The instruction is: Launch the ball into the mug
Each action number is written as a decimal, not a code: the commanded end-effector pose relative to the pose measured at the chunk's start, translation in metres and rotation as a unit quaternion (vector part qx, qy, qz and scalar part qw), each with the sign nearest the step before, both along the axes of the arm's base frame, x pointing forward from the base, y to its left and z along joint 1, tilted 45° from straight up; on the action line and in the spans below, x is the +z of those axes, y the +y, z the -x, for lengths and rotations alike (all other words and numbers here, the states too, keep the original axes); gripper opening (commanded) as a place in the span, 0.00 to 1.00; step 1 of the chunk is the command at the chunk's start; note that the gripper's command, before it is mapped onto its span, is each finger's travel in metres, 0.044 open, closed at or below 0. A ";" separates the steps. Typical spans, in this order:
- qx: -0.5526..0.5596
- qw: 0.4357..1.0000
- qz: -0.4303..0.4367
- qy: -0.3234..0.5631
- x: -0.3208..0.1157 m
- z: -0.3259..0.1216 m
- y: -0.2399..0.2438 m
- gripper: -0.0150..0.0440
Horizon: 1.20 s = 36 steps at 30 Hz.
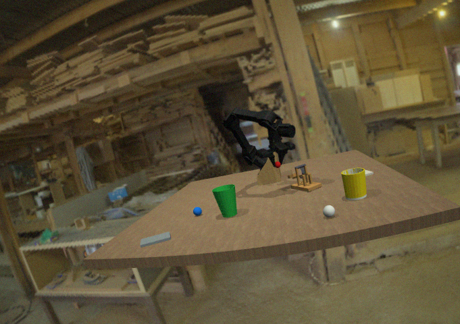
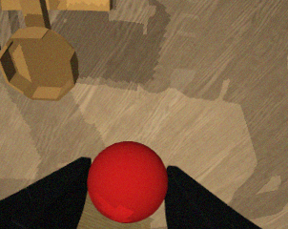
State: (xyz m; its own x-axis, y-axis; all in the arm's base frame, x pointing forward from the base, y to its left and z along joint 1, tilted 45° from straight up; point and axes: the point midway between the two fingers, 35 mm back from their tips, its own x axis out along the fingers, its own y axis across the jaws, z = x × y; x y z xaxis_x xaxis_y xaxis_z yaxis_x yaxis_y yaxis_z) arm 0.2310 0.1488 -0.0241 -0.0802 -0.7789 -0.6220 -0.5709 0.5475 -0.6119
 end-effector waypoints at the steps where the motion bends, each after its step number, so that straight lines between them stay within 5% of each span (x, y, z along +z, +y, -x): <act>1: 0.000 1.000 0.008 0.012 -0.016 0.006 0.011 0.25; 36: 0.002 0.998 0.040 0.048 -0.080 0.020 0.005 0.25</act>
State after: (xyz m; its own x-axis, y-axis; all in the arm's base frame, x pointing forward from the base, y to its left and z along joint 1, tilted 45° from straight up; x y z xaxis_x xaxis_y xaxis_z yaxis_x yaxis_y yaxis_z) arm 0.2123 0.1596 -0.1000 -0.1330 -0.8215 -0.5545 -0.6246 0.5039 -0.5967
